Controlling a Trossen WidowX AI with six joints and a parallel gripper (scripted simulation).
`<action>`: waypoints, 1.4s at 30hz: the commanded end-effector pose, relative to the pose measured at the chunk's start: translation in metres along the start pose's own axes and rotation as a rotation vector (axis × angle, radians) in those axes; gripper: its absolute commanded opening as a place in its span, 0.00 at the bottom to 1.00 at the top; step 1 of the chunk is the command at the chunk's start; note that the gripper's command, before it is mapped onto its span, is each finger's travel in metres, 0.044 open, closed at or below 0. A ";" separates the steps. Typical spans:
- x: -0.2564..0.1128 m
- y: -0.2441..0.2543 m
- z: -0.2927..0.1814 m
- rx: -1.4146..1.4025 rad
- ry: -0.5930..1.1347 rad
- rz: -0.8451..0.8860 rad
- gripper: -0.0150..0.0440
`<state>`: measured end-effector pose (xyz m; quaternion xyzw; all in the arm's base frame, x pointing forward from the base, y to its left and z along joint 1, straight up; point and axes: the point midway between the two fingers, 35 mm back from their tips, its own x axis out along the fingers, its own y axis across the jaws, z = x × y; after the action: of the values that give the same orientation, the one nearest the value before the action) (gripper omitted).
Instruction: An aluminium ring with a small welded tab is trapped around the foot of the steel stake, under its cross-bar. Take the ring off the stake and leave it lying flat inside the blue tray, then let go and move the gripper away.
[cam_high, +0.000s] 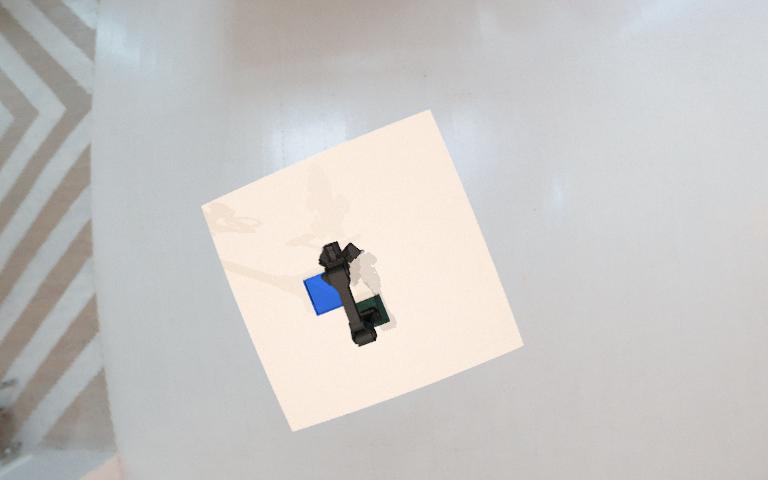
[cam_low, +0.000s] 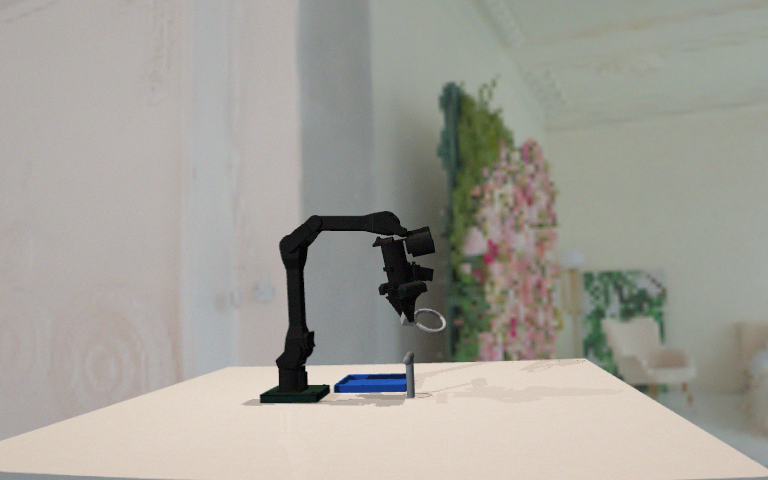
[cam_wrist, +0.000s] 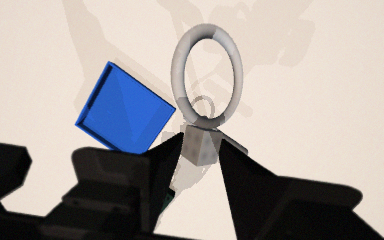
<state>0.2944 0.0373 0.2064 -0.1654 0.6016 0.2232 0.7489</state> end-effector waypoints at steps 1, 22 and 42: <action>-0.003 0.006 0.000 -0.038 -0.012 -0.018 0.25; -0.005 0.043 -0.009 -0.217 -0.028 -0.082 0.25; -0.005 0.076 -0.023 -0.403 -0.060 -0.150 0.25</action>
<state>0.2378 0.0866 0.2057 -0.3359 0.5210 0.2839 0.7315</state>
